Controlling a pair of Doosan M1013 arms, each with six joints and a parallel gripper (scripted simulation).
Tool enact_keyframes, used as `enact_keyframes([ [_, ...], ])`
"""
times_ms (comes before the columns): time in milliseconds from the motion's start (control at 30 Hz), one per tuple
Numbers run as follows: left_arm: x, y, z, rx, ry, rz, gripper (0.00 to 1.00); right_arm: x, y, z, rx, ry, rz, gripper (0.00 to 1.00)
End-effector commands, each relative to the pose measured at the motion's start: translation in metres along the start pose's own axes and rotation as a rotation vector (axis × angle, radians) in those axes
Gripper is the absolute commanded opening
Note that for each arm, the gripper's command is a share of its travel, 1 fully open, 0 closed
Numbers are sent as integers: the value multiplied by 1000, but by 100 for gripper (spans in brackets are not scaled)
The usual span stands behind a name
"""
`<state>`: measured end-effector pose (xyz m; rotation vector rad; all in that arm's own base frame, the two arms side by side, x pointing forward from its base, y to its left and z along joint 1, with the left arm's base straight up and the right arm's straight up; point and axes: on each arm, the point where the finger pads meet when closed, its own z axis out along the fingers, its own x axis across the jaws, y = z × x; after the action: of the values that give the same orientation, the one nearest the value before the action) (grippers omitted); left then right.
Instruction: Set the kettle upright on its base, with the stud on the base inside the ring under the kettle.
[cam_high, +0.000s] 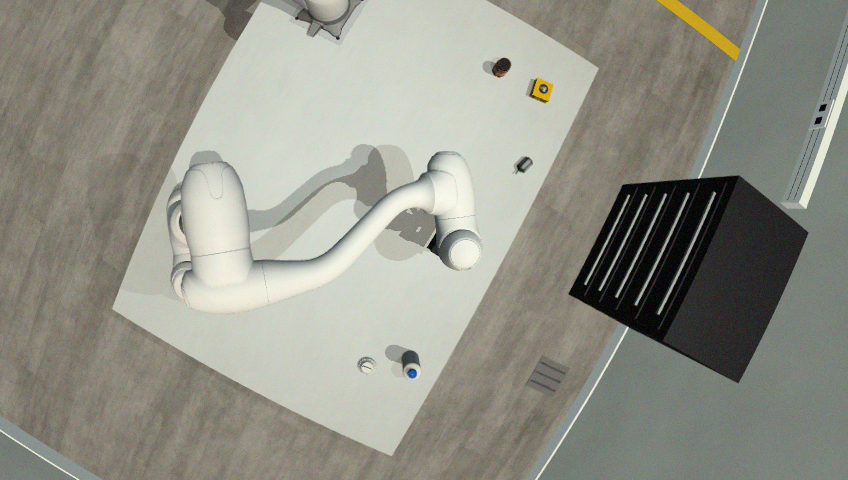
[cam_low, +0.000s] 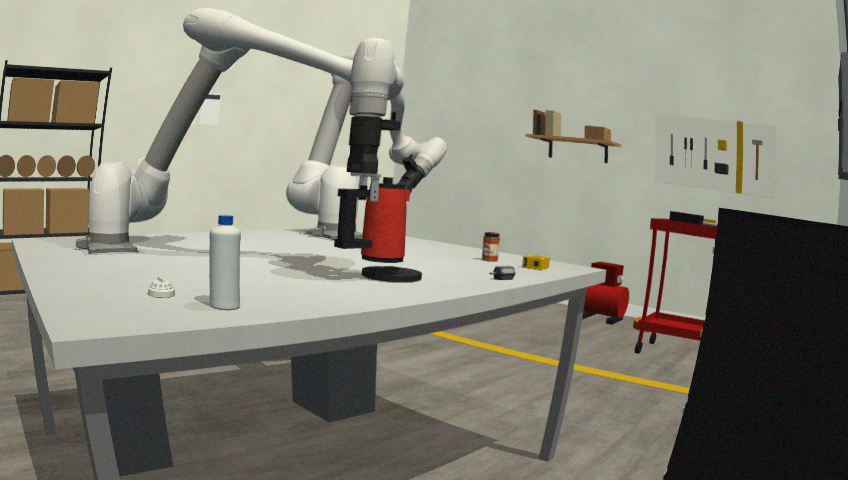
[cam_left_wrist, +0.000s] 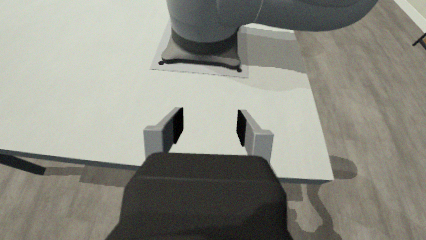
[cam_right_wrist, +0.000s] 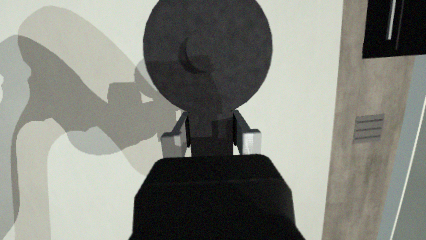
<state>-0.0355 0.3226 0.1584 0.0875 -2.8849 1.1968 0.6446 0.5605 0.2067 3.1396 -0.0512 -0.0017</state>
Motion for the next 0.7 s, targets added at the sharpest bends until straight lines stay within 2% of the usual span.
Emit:
enact_keyframes([
  [0,0,0,0,-1,0,0,100,-1,-7,-1,2,1,0,0],
  [667,0,0,0,-1,0,0,100,-4,-32,-1,2,1,0,0],
])
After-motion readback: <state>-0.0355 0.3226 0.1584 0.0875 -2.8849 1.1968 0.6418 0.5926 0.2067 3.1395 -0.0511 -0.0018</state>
